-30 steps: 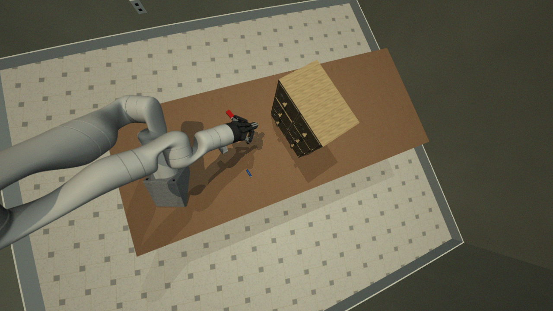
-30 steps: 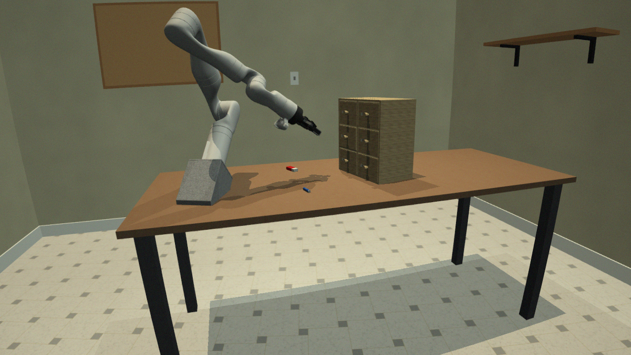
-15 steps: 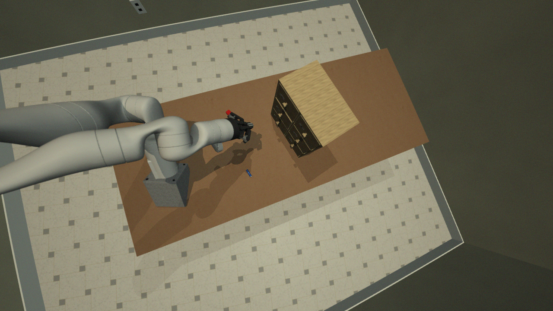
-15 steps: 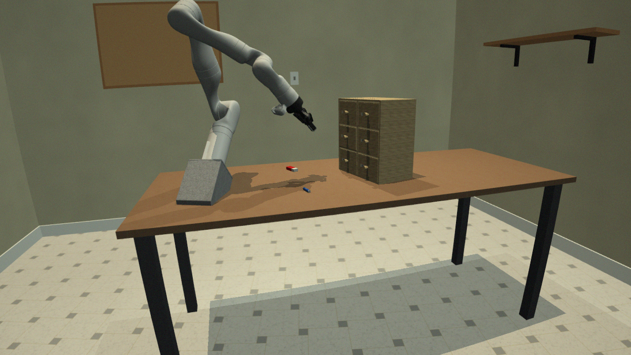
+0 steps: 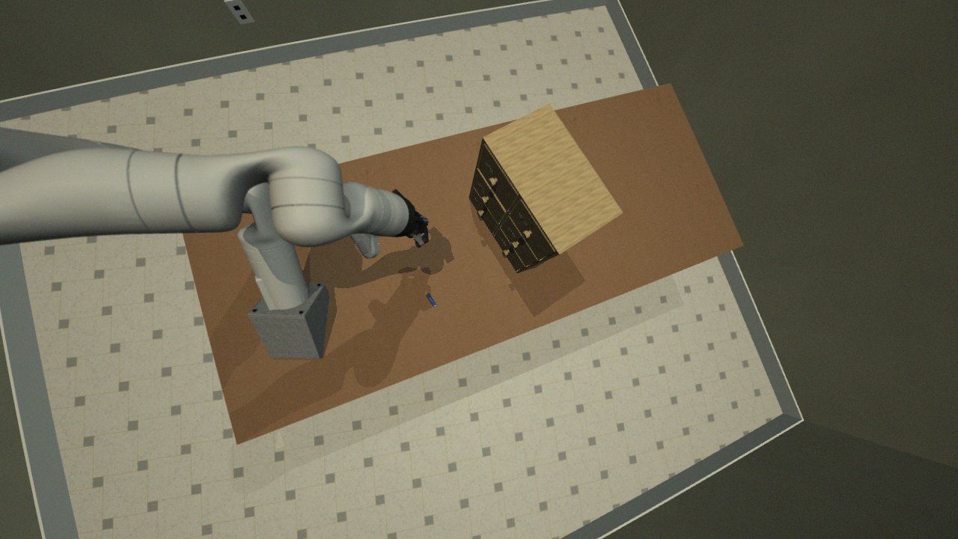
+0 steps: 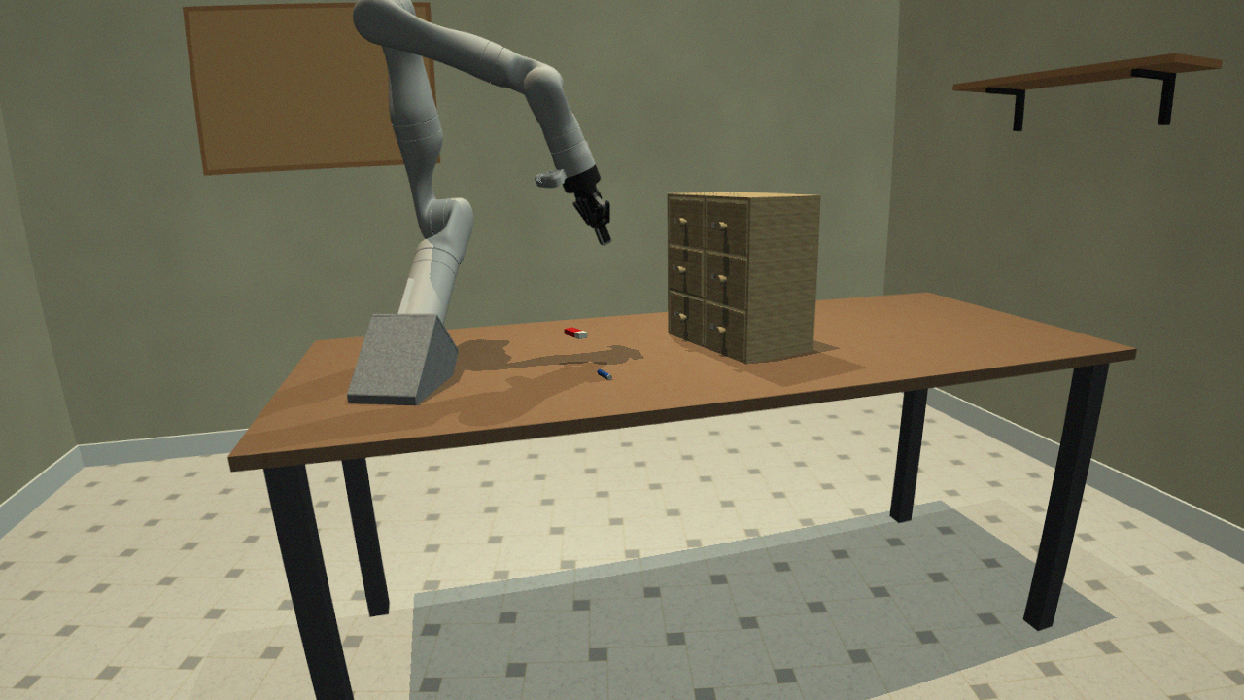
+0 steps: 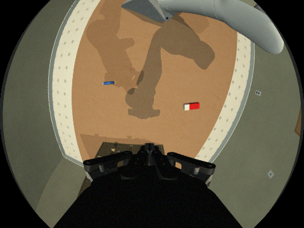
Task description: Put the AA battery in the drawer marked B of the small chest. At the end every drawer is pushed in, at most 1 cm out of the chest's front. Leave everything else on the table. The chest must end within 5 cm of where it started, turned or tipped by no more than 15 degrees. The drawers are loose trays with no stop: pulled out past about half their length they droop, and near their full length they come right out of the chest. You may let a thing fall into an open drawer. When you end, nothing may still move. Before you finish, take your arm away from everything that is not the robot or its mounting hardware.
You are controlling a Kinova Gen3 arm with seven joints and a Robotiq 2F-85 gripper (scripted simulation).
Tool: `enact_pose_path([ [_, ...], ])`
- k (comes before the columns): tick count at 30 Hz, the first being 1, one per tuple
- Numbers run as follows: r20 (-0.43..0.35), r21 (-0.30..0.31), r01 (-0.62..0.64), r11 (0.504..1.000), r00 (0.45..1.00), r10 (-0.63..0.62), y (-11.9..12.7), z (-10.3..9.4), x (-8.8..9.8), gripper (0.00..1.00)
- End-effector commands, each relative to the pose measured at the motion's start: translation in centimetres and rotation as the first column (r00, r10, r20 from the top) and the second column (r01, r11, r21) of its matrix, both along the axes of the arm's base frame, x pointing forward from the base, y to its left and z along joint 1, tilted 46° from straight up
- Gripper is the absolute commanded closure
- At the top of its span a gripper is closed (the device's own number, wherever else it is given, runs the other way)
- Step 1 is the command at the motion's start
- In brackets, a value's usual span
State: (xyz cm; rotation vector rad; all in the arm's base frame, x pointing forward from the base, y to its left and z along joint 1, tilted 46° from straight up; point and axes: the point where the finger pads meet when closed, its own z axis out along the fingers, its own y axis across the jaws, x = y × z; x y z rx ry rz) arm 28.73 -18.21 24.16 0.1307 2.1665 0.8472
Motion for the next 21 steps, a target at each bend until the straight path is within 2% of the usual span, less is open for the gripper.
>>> enact_pose_path([
  [1, -0.053, -0.035, -0.03, 0.999, 0.998, 0.028, -1.0, 0.4, -0.1, 1.0],
  [8, -0.173, -0.05, -0.124, 0.991, 0.978, 0.114, -1.7, 0.9, -1.8, 1.0],
  [10, -0.173, -0.05, -0.124, 0.991, 0.978, 0.114, -1.7, 0.9, -1.8, 1.0],
  [21, -0.287, -0.055, -0.216, 0.975, 0.939, 0.192, -2.4, 1.4, -3.3, 1.0],
])
